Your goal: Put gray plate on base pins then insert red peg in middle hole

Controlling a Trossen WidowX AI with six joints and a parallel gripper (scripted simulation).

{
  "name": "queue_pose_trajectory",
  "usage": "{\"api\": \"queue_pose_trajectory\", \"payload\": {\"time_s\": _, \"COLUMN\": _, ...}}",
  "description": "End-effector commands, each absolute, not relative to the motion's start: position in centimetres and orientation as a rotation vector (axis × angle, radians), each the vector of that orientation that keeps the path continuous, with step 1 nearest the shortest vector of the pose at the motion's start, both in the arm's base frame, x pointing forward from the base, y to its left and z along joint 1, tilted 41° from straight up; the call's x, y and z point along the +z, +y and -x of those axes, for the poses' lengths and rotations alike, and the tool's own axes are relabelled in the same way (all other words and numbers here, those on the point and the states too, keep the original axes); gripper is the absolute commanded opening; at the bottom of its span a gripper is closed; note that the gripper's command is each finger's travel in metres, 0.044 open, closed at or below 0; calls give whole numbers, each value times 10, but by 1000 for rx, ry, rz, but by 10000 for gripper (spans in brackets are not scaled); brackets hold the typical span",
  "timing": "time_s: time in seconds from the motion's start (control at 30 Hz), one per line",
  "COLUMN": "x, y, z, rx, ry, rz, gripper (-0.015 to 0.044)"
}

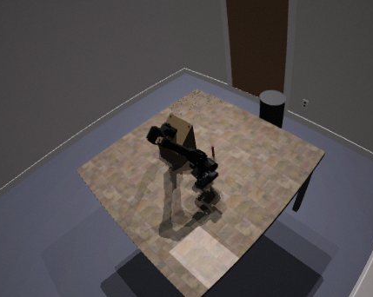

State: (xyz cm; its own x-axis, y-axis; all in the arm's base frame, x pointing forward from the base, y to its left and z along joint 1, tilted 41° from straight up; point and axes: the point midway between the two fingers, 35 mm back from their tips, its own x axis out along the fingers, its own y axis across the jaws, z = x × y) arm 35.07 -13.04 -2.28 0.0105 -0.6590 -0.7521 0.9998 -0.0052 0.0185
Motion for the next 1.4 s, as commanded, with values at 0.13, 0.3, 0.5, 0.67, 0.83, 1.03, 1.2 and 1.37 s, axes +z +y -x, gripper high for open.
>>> {"api": "queue_pose_trajectory", "payload": {"time_s": 0.13, "x": 48, "y": -66, "z": -354, "rx": -1460, "ry": 654, "rz": -688, "gripper": 440}}
{"api": "queue_pose_trajectory", "payload": {"time_s": 0.3, "x": 67, "y": -48, "z": -354, "rx": -1460, "ry": 653, "rz": -686, "gripper": 440}}
{"api": "queue_pose_trajectory", "payload": {"time_s": 0.5, "x": 65, "y": -45, "z": -354, "rx": -1457, "ry": 658, "rz": -683, "gripper": 440}}
{"api": "queue_pose_trajectory", "payload": {"time_s": 0.67, "x": 18, "y": 15, "z": -335, "rx": -1381, "ry": 785, "rz": -590, "gripper": 440}}
{"api": "queue_pose_trajectory", "payload": {"time_s": 0.83, "x": -31, "y": 73, "z": -293, "rx": -1303, "ry": 905, "rz": -455, "gripper": 440}}
{"api": "queue_pose_trajectory", "payload": {"time_s": 1.03, "x": -65, "y": 107, "z": -248, "rx": -1239, "ry": 966, "rz": -326, "gripper": 440}}
{"api": "queue_pose_trajectory", "payload": {"time_s": 1.2, "x": -81, "y": 90, "z": -248, "rx": -1238, "ry": 966, "rz": -324, "gripper": 440}}
{"api": "queue_pose_trajectory", "payload": {"time_s": 1.37, "x": -88, "y": 82, "z": -248, "rx": -1239, "ry": 965, "rz": -325, "gripper": 440}}
